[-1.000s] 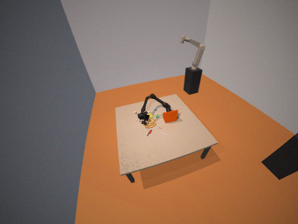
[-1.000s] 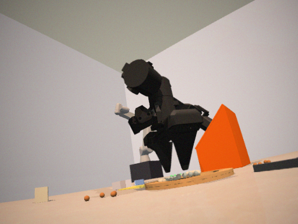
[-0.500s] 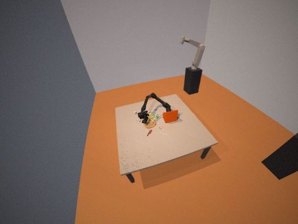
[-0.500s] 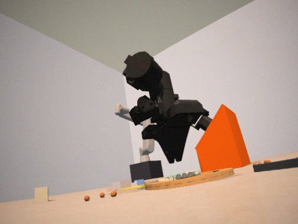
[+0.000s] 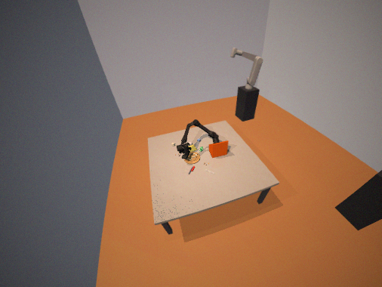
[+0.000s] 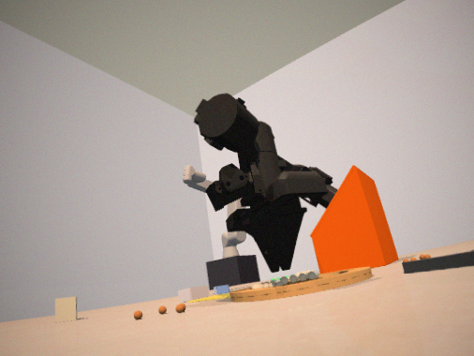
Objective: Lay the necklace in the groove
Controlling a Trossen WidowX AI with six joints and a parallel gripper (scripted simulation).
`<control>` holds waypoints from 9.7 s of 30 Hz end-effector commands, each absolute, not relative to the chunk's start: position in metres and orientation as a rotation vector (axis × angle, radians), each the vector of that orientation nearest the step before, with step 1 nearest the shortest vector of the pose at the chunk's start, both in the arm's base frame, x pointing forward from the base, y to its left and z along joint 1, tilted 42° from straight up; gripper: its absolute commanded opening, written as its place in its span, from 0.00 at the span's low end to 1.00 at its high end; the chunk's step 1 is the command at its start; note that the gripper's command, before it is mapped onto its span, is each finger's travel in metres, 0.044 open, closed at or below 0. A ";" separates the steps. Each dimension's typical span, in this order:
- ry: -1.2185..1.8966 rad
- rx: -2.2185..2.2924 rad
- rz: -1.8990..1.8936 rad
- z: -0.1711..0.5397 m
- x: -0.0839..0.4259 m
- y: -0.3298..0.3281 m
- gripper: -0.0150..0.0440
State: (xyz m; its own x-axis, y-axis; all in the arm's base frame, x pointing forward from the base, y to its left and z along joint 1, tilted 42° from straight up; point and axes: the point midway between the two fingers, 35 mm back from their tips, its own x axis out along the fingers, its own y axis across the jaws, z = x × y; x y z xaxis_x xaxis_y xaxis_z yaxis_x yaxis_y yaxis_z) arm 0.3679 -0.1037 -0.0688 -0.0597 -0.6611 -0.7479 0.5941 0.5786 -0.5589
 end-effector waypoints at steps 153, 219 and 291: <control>1.354 -0.191 -0.927 -0.088 0.363 -0.104 0.46; 1.354 -0.191 -0.927 -0.094 0.371 -0.097 0.25; 1.442 -0.339 -0.794 -0.082 0.362 -0.084 0.46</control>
